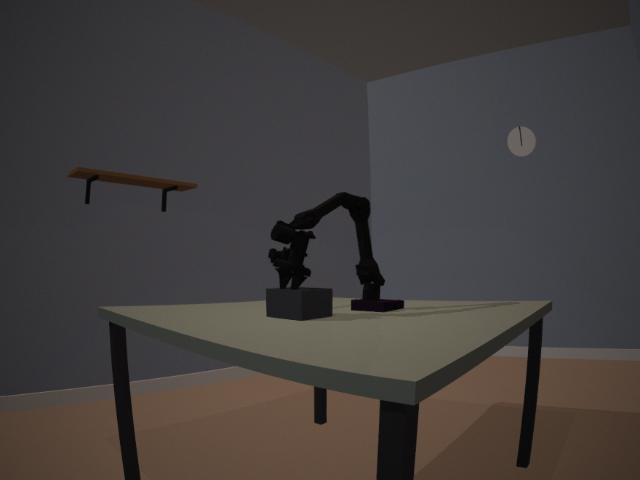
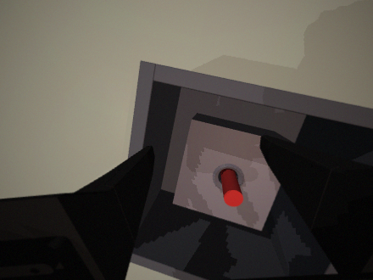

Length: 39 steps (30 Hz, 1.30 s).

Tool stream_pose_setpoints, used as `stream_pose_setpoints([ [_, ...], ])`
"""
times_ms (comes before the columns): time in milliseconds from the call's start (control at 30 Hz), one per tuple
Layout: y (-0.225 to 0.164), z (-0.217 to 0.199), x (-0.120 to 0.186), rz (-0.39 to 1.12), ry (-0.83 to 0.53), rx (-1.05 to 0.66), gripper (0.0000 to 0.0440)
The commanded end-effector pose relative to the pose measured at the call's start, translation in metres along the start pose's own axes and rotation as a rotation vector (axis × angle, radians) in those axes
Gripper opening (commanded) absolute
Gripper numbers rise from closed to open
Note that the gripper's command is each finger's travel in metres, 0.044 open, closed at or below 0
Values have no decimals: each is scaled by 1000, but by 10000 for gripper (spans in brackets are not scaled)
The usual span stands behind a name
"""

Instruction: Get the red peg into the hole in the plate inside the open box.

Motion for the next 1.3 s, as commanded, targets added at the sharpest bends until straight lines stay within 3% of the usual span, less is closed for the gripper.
stream_pose_setpoints([
  [0,11,5,1,-20,6,4,440],
  [467,62,17,13,-144,71,-38,440],
  [1267,64,18,14,-150,75,-41,440],
])
Point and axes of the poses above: the point midway between the two fingers, 35 mm back from their tips, its own x axis back along the fingers, its own z axis across the jaws, y = z × x, the point moved 2 cm from there along x, back along the fingers
